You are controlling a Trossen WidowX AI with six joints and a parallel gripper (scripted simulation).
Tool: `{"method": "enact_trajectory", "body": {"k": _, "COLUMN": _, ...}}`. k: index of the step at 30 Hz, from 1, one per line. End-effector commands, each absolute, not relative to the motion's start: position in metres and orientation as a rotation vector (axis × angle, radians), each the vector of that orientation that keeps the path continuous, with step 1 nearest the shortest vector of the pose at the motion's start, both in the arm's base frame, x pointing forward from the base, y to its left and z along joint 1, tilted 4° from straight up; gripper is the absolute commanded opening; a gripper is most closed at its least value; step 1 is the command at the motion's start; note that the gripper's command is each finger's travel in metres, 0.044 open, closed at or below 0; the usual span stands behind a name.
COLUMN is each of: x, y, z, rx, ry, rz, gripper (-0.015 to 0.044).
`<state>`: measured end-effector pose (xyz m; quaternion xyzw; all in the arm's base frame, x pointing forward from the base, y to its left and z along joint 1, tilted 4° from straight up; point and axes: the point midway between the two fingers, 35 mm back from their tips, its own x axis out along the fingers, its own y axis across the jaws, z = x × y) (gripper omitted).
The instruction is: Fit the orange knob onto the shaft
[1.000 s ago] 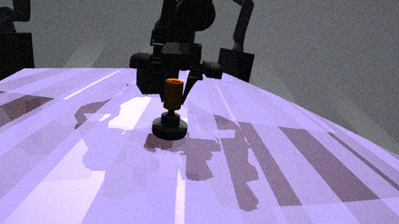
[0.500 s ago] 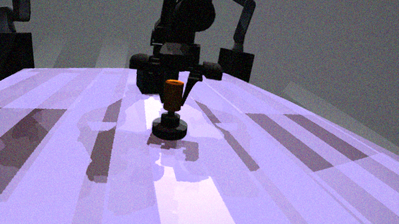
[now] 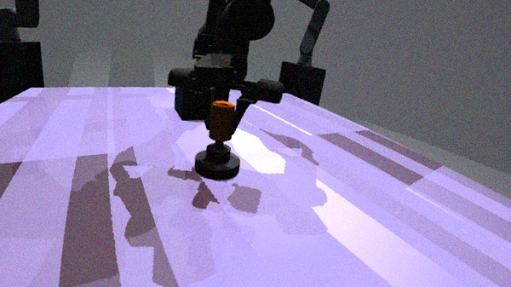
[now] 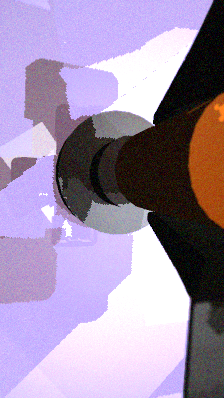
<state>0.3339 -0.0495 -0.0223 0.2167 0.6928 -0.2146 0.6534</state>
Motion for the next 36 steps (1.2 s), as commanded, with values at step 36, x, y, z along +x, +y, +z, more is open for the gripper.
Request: {"method": "enact_trajectory", "body": {"k": 36, "x": 0.3381, "y": -0.0507, "z": -0.0203, "rx": 0.516, "ry": 1.560, "rz": -0.512, "gripper": 0.0000}}
